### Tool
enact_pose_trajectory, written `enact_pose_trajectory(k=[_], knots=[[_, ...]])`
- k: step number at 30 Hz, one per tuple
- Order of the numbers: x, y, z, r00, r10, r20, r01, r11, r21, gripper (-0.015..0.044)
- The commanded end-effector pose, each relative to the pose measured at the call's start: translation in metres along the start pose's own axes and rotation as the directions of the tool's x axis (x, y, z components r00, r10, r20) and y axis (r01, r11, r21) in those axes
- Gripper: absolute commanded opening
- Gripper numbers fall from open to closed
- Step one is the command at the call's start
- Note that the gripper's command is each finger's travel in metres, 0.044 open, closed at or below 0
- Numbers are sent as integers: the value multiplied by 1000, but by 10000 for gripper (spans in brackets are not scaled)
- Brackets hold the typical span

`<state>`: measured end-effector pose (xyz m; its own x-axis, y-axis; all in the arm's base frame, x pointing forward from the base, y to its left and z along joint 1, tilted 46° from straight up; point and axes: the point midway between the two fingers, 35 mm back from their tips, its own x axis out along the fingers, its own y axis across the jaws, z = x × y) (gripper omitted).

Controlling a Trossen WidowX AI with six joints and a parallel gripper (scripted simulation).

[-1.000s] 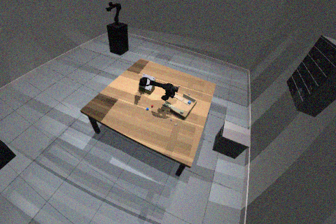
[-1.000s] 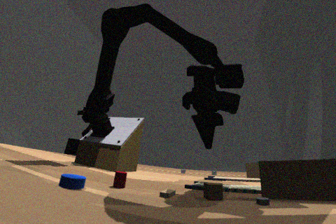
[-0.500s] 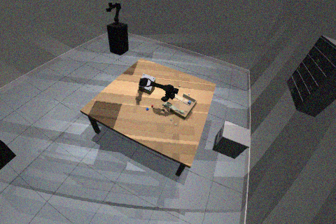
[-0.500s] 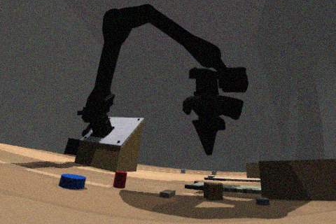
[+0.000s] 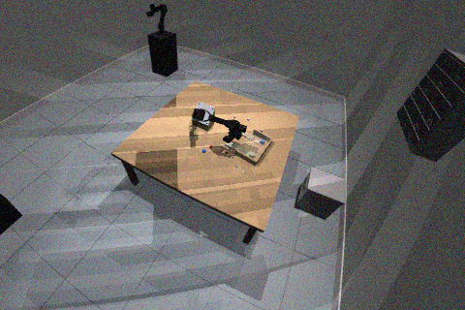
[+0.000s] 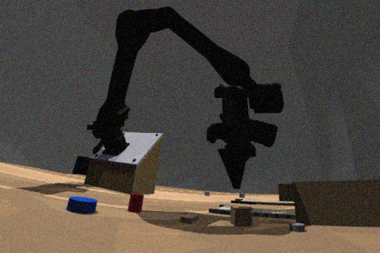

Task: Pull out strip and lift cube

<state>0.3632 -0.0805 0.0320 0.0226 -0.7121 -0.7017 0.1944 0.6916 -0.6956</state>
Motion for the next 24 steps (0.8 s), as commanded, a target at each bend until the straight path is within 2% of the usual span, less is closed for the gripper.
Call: enact_pose_trajectory(k=[1,24], knots=[[9,1,-1,1000,-1,-2,0,1000,-7,0],[34,-2,-1,1000,-4,-2,4,1000,-7,0]])
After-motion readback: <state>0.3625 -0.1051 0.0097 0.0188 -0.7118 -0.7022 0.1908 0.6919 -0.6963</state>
